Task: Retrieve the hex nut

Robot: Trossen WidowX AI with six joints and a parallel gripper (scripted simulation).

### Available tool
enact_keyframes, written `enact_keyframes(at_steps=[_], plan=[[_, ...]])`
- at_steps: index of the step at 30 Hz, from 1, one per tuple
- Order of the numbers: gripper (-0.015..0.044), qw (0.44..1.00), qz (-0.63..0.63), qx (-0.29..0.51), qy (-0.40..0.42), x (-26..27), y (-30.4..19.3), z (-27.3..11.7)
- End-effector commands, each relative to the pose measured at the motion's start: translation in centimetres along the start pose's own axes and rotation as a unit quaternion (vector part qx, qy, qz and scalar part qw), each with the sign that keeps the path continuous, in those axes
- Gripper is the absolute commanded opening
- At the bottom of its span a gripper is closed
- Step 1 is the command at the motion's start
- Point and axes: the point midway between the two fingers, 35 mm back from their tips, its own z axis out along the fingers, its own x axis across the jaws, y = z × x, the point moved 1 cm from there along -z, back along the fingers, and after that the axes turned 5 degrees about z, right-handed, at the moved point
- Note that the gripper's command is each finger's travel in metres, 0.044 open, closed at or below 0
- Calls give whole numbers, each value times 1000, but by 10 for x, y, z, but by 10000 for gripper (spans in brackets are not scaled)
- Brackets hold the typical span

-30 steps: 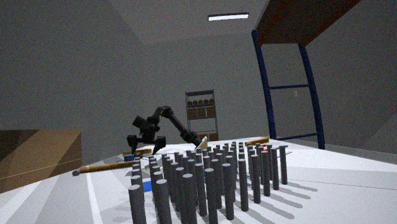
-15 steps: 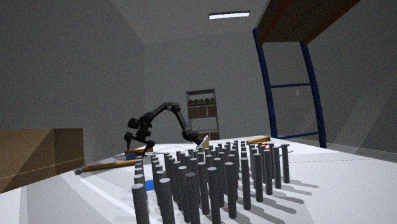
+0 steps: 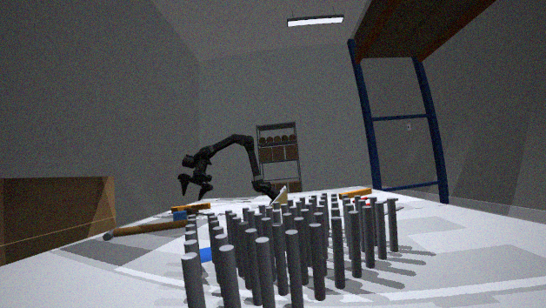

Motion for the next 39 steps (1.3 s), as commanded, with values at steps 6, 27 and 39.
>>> enact_keyframes(at_steps=[6, 27, 39], plan=[[440, 1000, -7, 2, 2, -7, -2, 1], [282, 996, -6, 10, 88, -13, -2, 7], [280, 996, -6, 10, 88, -12, -2, 9]])
